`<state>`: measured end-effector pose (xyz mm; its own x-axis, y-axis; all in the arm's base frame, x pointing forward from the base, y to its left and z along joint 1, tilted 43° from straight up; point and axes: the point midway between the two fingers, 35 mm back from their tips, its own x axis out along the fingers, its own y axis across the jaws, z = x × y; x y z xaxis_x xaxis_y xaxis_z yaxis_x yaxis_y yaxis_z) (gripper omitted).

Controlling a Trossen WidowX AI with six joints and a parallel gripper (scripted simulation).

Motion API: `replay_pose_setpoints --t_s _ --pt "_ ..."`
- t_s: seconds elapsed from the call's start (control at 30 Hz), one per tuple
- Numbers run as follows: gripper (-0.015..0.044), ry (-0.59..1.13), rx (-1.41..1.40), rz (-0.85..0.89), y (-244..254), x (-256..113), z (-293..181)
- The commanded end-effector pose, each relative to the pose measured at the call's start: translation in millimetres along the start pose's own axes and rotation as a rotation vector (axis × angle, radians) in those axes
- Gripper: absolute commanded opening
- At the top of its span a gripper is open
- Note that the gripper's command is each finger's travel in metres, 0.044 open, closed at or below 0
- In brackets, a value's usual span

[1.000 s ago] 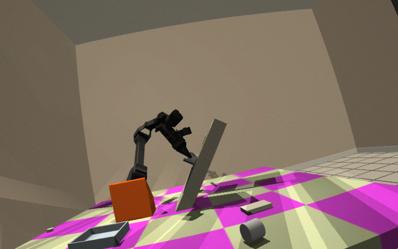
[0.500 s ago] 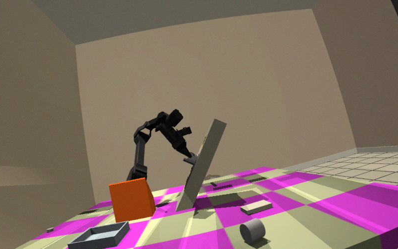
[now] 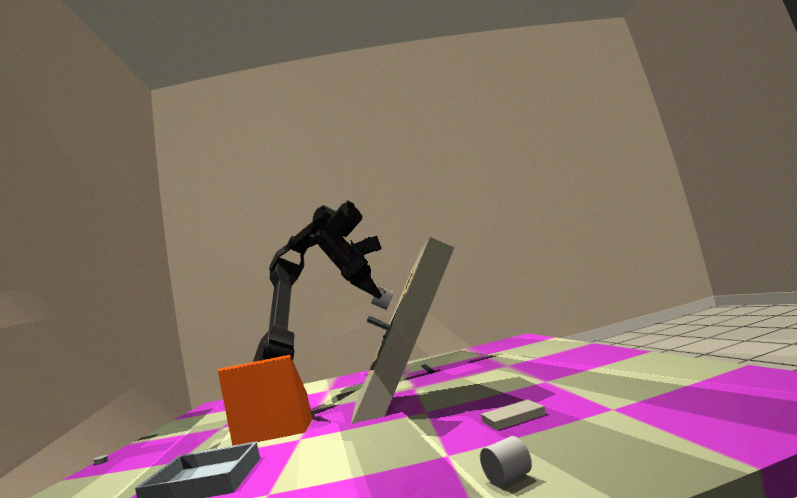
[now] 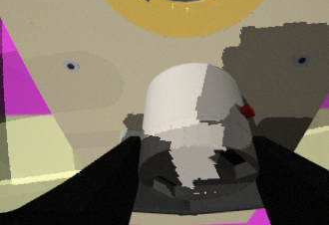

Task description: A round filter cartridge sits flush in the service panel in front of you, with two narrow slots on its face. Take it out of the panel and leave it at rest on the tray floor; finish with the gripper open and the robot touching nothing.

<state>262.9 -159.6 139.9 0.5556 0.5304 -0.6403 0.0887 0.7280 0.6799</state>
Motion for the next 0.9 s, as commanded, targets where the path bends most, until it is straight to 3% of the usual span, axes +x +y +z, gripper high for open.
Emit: replay_pose_setpoints --t_s 0.0,0.33,0.87 --pt "0.0 -0.004 0.009 -0.006 -2 -20 2" --pt "0.0 -0.012 0.04 0.001 0 -65 2" --pt "0.0 -0.002 -0.02 -0.006 -81 -55 5"
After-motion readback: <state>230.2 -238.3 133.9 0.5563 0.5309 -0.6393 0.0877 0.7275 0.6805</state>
